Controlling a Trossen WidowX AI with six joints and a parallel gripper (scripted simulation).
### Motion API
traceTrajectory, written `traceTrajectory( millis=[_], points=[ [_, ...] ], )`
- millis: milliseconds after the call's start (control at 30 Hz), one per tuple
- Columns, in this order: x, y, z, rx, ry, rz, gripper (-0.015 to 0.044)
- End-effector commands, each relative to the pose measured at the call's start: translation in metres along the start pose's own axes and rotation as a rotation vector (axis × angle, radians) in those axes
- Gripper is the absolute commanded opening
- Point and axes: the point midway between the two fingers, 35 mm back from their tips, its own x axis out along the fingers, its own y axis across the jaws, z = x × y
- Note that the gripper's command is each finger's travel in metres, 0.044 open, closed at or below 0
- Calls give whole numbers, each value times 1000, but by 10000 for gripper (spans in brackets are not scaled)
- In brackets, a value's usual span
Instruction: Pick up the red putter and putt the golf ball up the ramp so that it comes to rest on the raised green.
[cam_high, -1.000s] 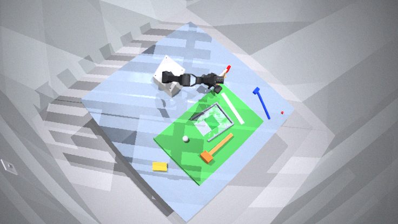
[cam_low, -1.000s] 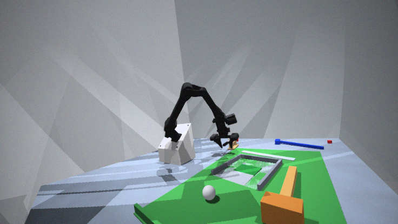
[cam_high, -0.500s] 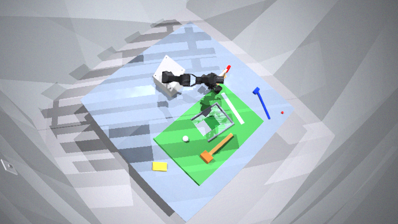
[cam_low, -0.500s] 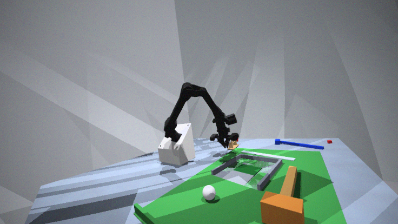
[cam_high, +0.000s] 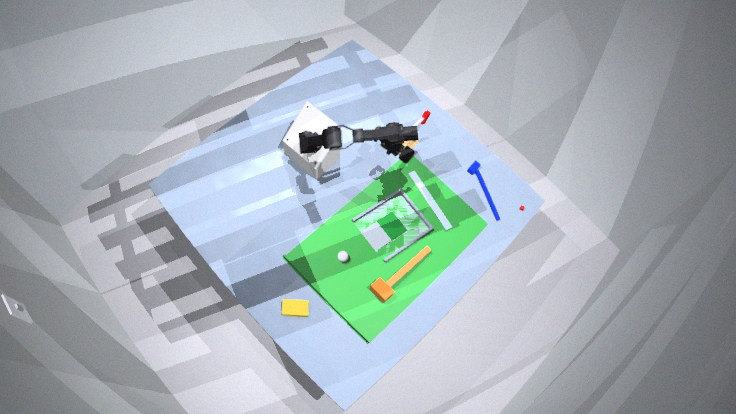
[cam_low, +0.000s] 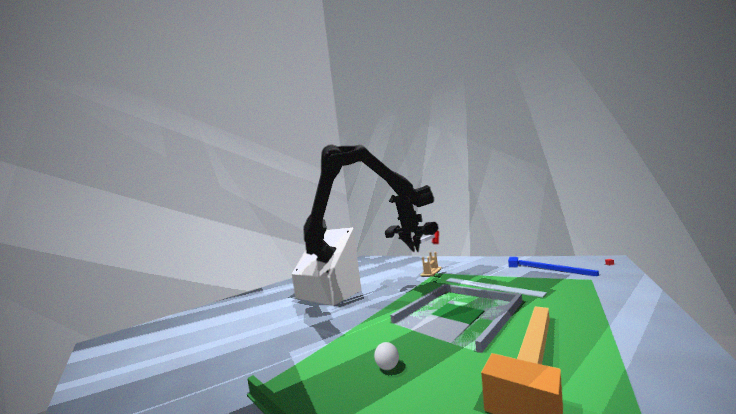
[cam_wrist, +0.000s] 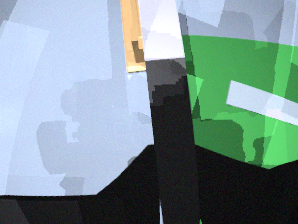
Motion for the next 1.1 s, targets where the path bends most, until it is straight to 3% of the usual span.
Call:
traceTrajectory(
  millis=[0, 333, 1067],
  points=[
    [-17, -1, 5, 10, -13, -2, 0],
    [-32, -26, -37, 176, -22, -26, 0],
    [-81, -57, -181, 703, -26, -82, 0]
  ],
)
